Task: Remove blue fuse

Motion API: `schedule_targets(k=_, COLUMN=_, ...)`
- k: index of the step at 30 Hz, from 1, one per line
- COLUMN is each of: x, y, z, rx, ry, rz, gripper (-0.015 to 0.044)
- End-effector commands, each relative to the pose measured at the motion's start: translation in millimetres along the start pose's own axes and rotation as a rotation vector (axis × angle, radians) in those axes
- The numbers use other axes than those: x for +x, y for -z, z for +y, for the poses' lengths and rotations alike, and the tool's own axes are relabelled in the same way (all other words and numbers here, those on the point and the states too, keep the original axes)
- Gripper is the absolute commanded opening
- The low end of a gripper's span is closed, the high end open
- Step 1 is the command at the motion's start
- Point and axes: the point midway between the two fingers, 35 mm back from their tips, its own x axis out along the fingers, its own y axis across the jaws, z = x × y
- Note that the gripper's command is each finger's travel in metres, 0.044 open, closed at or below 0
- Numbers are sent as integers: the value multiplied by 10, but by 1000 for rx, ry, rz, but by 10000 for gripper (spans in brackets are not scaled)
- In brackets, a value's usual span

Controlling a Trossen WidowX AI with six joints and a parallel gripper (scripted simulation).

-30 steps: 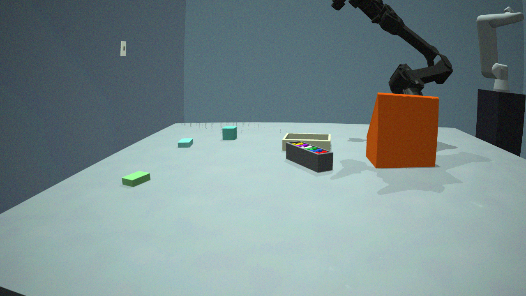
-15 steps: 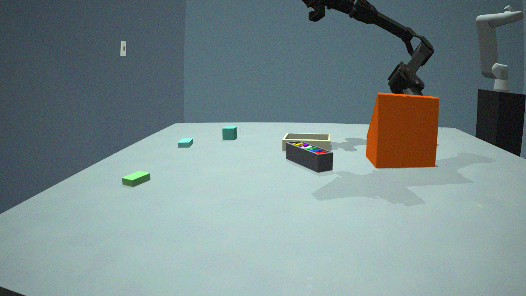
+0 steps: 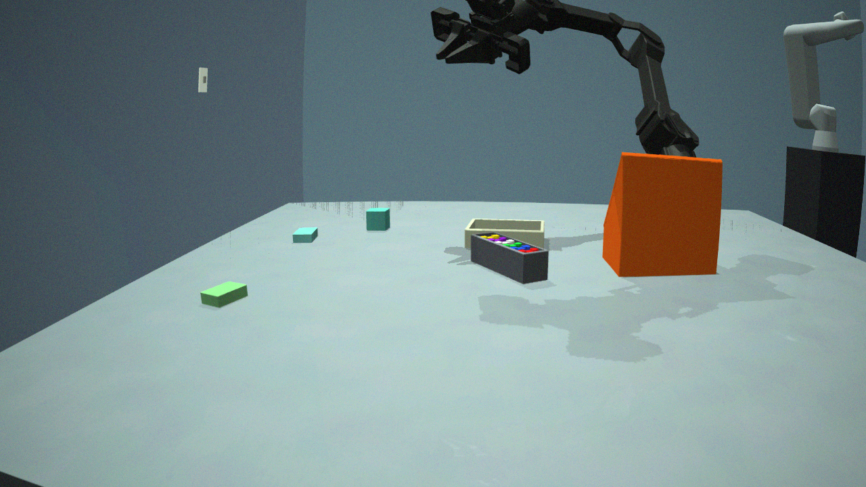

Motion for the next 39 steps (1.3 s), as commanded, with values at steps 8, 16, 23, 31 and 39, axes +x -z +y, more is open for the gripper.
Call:
schedule_targets(k=8, x=883, y=607, z=1241, rx=448, ry=-261, rz=600, gripper=74)
schedule_targets(k=16, x=1025, y=1082, z=1952, rx=588, ry=-170, rz=1024, gripper=74)
schedule_targets(k=23, x=998, y=1148, z=1967, rx=592, ry=-156, rz=1052, gripper=74)
schedule_targets(k=31, x=1011, y=1167, z=1976, rx=592, ry=-156, rz=1052, gripper=74)
schedule_targets(k=39, x=1051, y=1228, z=2004, rx=592, ry=-156, rz=1051, gripper=74)
